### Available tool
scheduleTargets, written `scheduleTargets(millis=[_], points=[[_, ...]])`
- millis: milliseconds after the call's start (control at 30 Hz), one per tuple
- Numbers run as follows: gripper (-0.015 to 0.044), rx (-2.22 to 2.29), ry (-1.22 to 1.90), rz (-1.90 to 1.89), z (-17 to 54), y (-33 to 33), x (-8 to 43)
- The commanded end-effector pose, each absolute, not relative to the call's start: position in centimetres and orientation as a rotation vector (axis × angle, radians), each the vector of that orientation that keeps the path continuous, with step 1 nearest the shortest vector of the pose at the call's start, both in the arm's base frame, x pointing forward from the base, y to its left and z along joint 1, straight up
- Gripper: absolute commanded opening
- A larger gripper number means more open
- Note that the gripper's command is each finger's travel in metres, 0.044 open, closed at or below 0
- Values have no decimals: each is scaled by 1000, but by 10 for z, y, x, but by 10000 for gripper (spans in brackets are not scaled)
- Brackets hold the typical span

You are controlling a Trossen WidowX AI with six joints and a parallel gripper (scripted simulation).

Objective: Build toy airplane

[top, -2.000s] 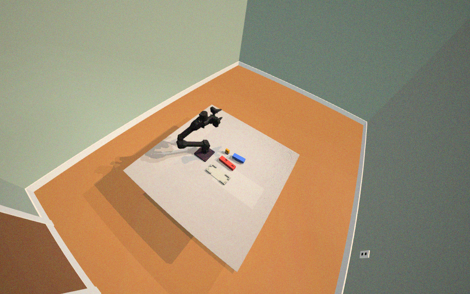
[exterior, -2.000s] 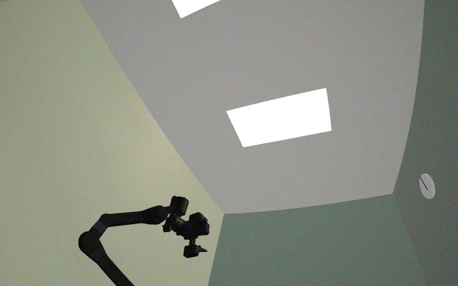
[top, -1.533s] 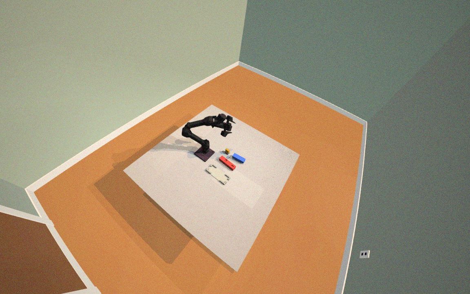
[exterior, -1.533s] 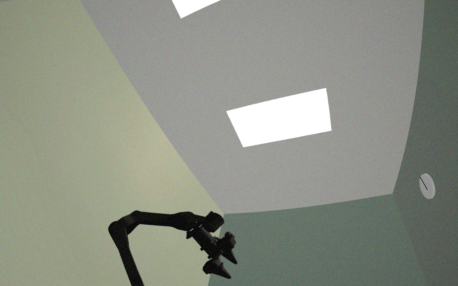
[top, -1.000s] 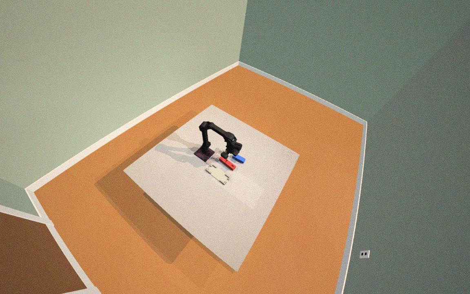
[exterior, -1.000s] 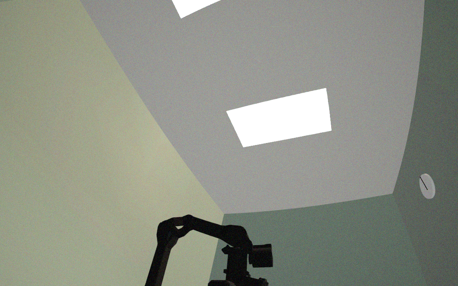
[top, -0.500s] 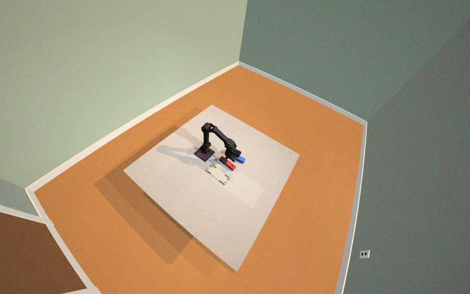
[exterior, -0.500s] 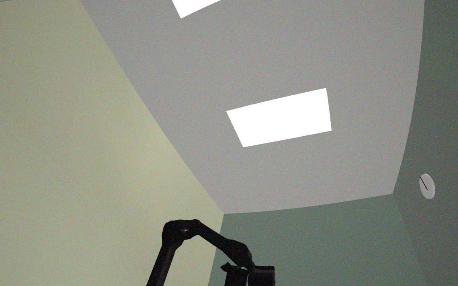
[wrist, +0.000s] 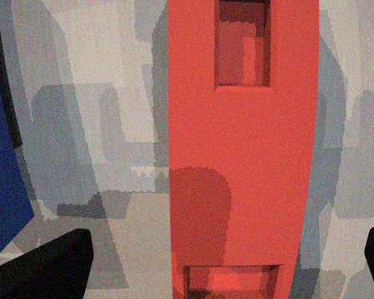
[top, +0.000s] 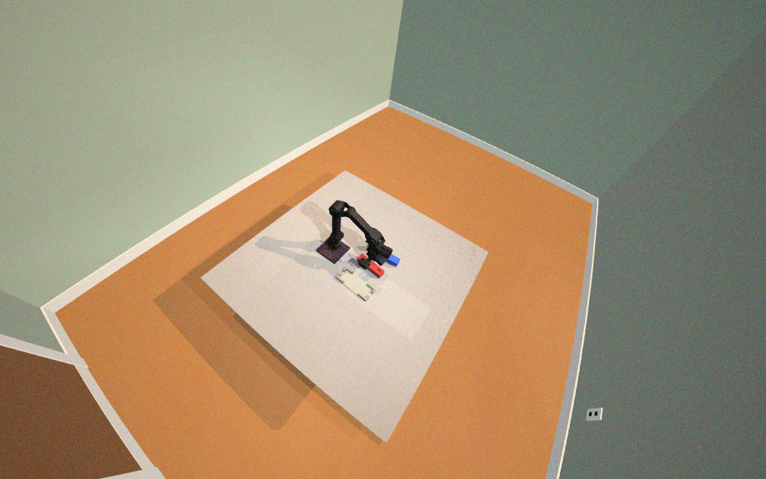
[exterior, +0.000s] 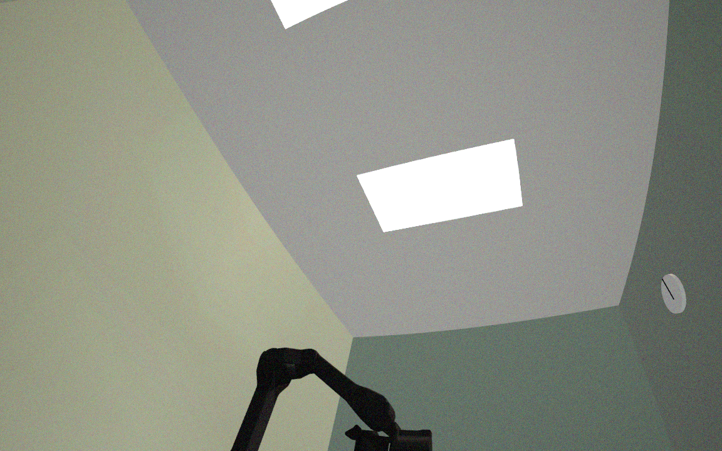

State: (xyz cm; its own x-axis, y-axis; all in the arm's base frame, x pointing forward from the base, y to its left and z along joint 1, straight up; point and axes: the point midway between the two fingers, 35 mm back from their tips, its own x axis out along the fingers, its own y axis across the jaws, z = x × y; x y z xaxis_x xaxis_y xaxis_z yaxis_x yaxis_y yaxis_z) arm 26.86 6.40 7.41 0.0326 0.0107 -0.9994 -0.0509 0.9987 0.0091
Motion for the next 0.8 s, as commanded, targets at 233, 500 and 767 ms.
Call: scheduleTargets(millis=[233, 500, 767], points=[[440, -40, 1545, 45, 55, 63, 268], [440, -40, 1545, 45, 42, 63, 268], [440, -40, 1545, 45, 32, 63, 267]])
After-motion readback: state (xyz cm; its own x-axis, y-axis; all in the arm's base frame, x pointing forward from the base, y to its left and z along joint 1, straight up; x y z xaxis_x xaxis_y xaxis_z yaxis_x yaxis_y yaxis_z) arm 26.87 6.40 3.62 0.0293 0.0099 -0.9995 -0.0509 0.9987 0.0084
